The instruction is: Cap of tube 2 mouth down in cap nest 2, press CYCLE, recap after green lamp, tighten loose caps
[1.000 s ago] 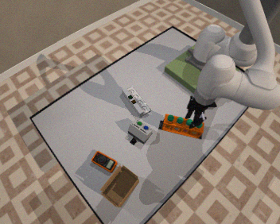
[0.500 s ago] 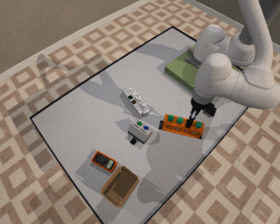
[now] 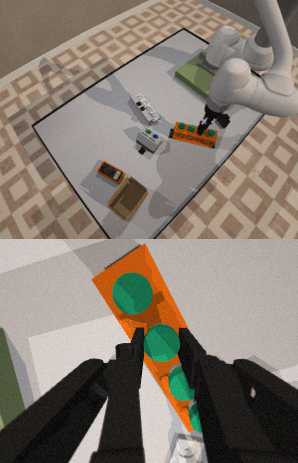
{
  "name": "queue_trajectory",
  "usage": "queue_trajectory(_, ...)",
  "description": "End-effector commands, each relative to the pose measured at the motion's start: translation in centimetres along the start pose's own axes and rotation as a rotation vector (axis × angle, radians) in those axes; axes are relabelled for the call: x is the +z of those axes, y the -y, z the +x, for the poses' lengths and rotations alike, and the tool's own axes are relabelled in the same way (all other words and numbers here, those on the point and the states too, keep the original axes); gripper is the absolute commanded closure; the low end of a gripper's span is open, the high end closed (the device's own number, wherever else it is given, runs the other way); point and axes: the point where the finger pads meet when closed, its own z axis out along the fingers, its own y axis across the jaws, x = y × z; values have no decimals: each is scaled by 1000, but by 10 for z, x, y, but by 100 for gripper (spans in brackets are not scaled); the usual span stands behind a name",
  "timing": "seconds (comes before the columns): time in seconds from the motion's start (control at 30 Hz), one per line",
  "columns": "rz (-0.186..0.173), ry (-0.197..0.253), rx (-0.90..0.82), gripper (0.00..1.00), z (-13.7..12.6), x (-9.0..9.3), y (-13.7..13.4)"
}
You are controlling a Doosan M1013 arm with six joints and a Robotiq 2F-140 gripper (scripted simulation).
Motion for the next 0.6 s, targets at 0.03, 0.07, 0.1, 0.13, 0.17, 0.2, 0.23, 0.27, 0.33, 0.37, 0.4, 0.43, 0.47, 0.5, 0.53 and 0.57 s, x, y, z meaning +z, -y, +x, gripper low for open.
queue_trajectory(0.03, -1, -1, 0, 70, 0, -1, 0)
queue_trajectory(0.07, -1, -1, 0, 70, 0, -1, 0)
queue_trajectory(0.1, -1, -1, 0, 70, 0, -1, 0)
queue_trajectory(0.13, -1, -1, 0, 70, 0, -1, 0)
queue_trajectory(0.17, -1, -1, 0, 70, 0, -1, 0)
queue_trajectory(0.2, -1, -1, 0, 70, 0, -1, 0)
queue_trajectory(0.23, -1, -1, 0, 70, 0, -1, 0)
queue_trajectory(0.27, -1, -1, -50, 70, 0, -1, 0)
queue_trajectory(0.33, -1, -1, -150, 70, 0, -1, 0)
queue_trajectory(0.37, -1, -1, -200, 70, 0, -1, 0)
queue_trajectory(0.4, -1, 0, -250, 70, 0, -1, 0)
queue_trajectory(0.43, -1, 0, -300, 70, 0, -1, 0)
queue_trajectory(0.47, -1, 0, -350, 70, 0, -1, 0)
queue_trajectory(0.5, -1, 0, -400, 70, 0, -1, 0)
queue_trajectory(0.53, -1, 0, -450, 70, 0, -1, 0)
queue_trajectory(0.57, -1, 0, -500, 70, 0, -1, 0)
